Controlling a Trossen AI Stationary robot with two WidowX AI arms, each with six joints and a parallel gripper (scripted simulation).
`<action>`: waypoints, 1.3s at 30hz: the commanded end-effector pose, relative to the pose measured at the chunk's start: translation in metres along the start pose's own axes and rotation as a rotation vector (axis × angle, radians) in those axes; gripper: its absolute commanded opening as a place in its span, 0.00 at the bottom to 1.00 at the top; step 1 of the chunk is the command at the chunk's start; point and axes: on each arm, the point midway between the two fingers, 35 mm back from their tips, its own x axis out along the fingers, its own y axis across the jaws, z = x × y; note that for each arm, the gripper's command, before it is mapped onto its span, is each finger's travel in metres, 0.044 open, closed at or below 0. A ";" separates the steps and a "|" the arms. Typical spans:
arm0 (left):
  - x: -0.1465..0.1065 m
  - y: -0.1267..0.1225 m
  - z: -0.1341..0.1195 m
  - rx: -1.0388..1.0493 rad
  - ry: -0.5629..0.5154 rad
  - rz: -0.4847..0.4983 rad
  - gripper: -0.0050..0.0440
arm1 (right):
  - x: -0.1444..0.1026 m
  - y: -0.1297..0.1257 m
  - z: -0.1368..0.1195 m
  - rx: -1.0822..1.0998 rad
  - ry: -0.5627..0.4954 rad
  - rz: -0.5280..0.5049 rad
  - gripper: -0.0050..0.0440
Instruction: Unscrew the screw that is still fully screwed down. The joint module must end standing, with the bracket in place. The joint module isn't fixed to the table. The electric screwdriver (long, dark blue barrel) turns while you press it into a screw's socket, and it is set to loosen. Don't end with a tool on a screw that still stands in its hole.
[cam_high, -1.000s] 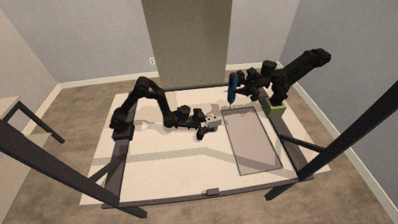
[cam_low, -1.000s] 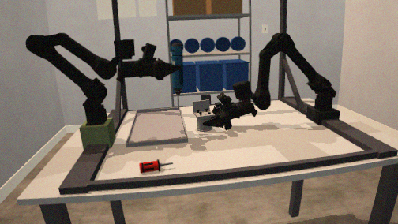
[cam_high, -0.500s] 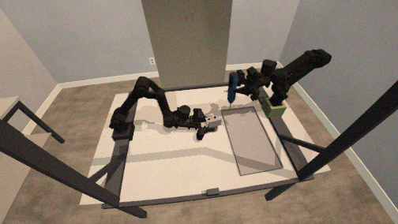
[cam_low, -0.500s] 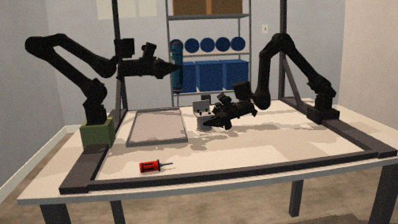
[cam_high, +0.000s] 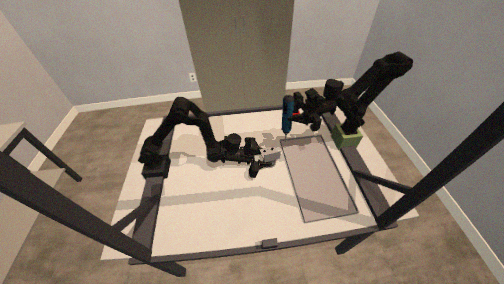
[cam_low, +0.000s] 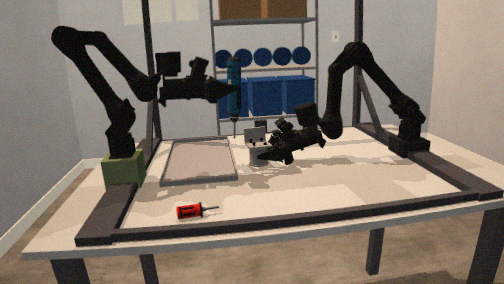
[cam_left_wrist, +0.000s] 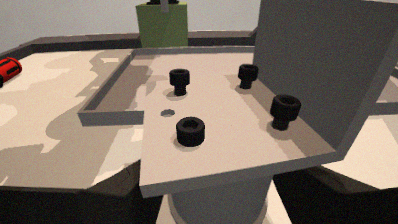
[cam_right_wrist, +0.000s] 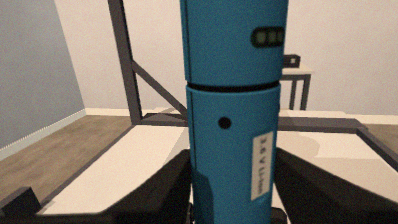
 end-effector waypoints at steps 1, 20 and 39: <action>0.000 0.000 0.010 0.002 -0.022 0.001 0.60 | 0.019 0.000 0.025 -0.007 -0.094 0.000 0.43; 0.000 0.000 0.010 0.002 -0.022 0.001 0.60 | 0.032 0.000 0.024 -0.008 -0.103 0.001 0.43; 0.000 0.000 0.010 0.002 -0.022 0.001 0.60 | 0.065 0.001 0.022 -0.007 -0.096 0.000 0.43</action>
